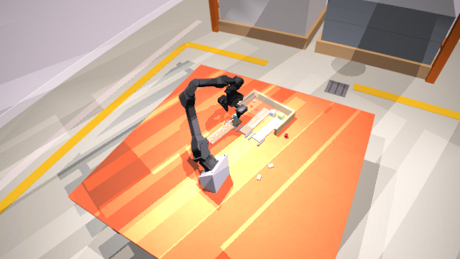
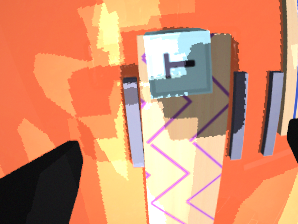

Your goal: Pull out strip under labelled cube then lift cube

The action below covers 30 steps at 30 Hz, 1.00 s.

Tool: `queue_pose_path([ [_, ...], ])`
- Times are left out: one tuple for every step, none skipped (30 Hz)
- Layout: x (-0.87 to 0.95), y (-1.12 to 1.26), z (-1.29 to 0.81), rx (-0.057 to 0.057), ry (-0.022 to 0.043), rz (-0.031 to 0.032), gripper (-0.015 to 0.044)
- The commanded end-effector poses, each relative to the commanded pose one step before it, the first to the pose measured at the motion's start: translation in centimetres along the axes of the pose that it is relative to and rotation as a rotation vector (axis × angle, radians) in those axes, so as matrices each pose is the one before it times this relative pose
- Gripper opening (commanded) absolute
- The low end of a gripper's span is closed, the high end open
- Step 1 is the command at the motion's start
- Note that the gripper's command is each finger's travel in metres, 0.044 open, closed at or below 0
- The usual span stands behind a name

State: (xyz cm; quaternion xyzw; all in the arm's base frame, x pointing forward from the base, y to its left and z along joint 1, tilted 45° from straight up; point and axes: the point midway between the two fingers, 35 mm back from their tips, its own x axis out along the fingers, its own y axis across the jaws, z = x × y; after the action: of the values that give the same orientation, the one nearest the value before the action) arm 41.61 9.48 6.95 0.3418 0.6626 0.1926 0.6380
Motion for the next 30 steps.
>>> queue_pose_path([
  [-0.263, -0.035, 1.484, -0.0035, -0.00261, 0.00332, 0.0440],
  [-0.063, -0.004, 0.397, -0.0002, -0.00016, -0.00003, 0.0440],
  [-0.054, -0.008, 0.343, -0.0001, -0.00014, -0.00003, 0.0440],
  [-0.026, -0.004, 0.155, -0.0001, -0.00006, -0.00001, 0.0440],
  [0.027, 0.000, 0.002, 0.0000, 0.00000, -0.00001, 0.0414],
  [0.080, 0.000, 0.006, 0.0000, -0.00001, -0.00002, 0.0387],
  [0.106, 0.000, 0.008, 0.0000, -0.00001, -0.00002, 0.0361],
  [0.155, 0.000, 0.011, 0.0000, -0.00001, -0.00003, 0.0335],
  [0.163, 0.000, 0.011, 0.0000, -0.00001, -0.00002, 0.0309],
  [0.164, 0.000, 0.010, 0.0000, -0.00001, -0.00002, 0.0282],
  [0.164, 0.000, 0.010, 0.0000, -0.00001, -0.00001, 0.0256],
  [0.164, 0.000, 0.009, 0.0000, -0.00001, 0.00000, 0.0250],
  [0.164, 0.000, 0.009, 0.0000, 0.00000, 0.00000, 0.0250],
  [0.164, 0.000, 0.008, 0.0000, 0.00000, 0.00001, 0.0250],
  [0.163, 0.000, 0.008, 0.0000, 0.00000, 0.00001, 0.0250],
  [0.163, 0.001, 0.007, 0.0000, 0.00000, 0.00002, 0.0250],
  [0.163, 0.000, 0.007, 0.0000, 0.00000, 0.00003, 0.0250],
  [0.163, 0.001, 0.006, 0.0000, 0.00000, 0.00003, 0.0250],
  [0.163, 0.001, 0.006, 0.0000, 0.00000, 0.00004, 0.0250],
  [0.163, 0.001, 0.005, 0.0000, 0.00001, 0.00005, 0.0250],
  [0.163, 0.001, 0.005, 0.0000, 0.00001, 0.00005, 0.0250],
  [0.163, 0.001, 0.004, 0.0000, 0.00001, 0.00006, 0.0250],
  [0.163, 0.001, 0.003, 0.0000, 0.00001, 0.00007, 0.0250],
  [0.163, 0.001, 0.002, 0.0000, 0.00001, 0.00007, 0.0250],
  [0.163, 0.001, 0.002, 0.0000, 0.00001, 0.00008, 0.0250],
  [0.163, 0.001, 0.001, 0.0000, 0.00002, 0.00009, 0.0250],
  [0.163, 0.001, 0.000, 0.0000, 0.00002, 0.00009, 0.0250],
  [0.163, 0.001, 0.000, 0.0000, 0.00002, 0.00010, 0.0250],
  [0.162, 0.001, -0.001, 0.0000, 0.00002, 0.00011, 0.0250],
  [0.162, 0.001, -0.002, 0.0000, 0.00002, 0.00011, 0.0250],
])
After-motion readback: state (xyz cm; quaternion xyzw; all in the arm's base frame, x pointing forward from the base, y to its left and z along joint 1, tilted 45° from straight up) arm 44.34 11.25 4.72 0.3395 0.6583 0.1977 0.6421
